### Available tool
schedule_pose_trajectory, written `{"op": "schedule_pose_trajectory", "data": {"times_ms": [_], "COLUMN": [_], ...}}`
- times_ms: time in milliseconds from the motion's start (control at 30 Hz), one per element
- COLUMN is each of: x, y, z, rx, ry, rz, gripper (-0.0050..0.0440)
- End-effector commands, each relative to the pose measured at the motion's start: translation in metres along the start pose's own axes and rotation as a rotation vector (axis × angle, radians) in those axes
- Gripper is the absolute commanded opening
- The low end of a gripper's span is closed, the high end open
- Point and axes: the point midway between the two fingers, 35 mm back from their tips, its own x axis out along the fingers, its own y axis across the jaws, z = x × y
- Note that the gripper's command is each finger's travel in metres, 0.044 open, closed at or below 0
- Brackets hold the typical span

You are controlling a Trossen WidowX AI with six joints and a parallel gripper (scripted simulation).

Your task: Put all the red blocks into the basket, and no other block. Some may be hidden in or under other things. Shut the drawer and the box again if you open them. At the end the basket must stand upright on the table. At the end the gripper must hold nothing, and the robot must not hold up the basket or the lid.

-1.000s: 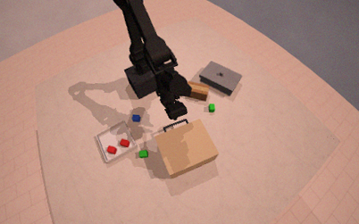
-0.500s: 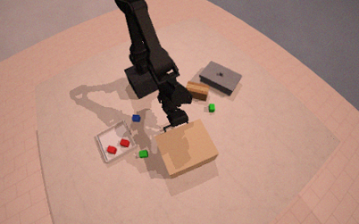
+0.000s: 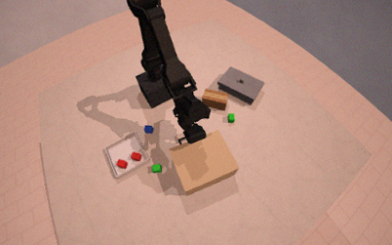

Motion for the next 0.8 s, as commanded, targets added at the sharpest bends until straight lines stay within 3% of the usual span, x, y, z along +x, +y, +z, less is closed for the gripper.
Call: {"op": "schedule_pose_trajectory", "data": {"times_ms": [0,33,67,767], "x": [0.0036,0.0036,0.0036,0.0008], "y": [0.0026,0.0026,0.0026,0.0101], "z": [0.0002,0.0002,0.0002,0.0002], "rx": [-0.002,-0.002,-0.002,-0.002], "ry": [-0.003,-0.003,-0.003,-0.003], "rz": [0.010,0.010,0.010,0.010], "gripper": [0.0148,0.0148,0.0000,0.0000]}}
